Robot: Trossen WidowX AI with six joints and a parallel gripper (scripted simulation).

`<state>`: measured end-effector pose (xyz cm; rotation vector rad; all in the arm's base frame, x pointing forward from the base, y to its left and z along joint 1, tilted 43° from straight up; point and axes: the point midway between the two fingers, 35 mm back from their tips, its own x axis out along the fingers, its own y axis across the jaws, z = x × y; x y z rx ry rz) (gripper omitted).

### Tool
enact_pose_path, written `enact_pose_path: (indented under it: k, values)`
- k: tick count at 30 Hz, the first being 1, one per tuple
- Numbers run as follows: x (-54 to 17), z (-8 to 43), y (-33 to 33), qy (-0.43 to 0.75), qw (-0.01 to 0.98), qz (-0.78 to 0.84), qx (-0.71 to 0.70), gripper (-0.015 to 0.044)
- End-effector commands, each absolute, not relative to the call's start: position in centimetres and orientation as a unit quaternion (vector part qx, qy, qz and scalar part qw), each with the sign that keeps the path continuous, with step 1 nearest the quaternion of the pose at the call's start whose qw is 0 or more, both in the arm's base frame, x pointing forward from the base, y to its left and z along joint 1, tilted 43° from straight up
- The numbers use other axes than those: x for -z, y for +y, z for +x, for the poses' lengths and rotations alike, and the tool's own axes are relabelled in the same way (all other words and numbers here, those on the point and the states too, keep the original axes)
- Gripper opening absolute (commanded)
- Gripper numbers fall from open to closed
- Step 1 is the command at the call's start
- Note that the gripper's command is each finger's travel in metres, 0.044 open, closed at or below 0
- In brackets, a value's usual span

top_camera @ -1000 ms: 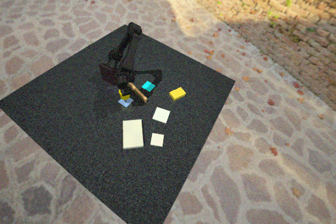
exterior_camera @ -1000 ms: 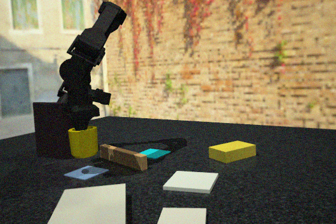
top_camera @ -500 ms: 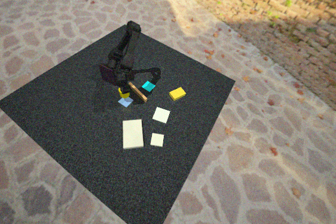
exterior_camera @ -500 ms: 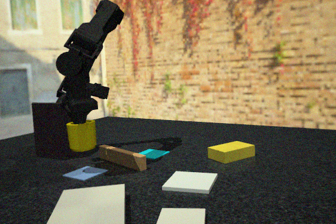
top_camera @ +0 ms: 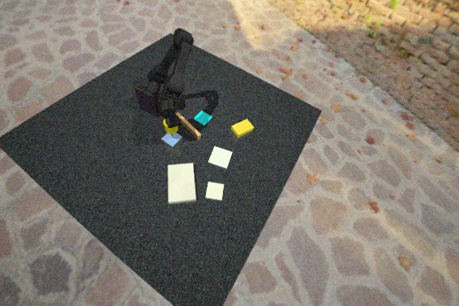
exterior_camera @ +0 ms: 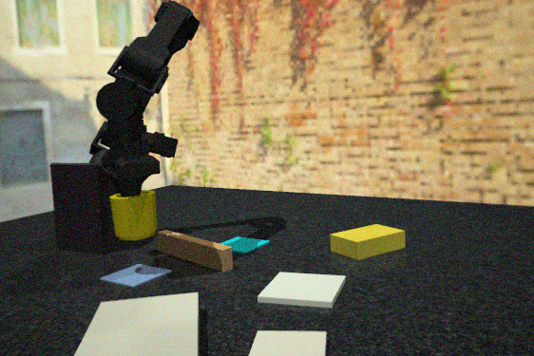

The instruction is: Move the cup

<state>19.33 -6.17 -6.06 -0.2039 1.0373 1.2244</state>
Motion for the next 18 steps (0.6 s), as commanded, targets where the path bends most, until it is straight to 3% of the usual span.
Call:
enact_pose_path:
  k: [1, 18]
  values:
    - [5.5, 19.5, -5.6, 0.463, 0.691, -0.091, -0.547, 0.0]
    - [3.0, 21.0, -3.1, 0.462, 0.691, -0.093, -0.547, 0.0]
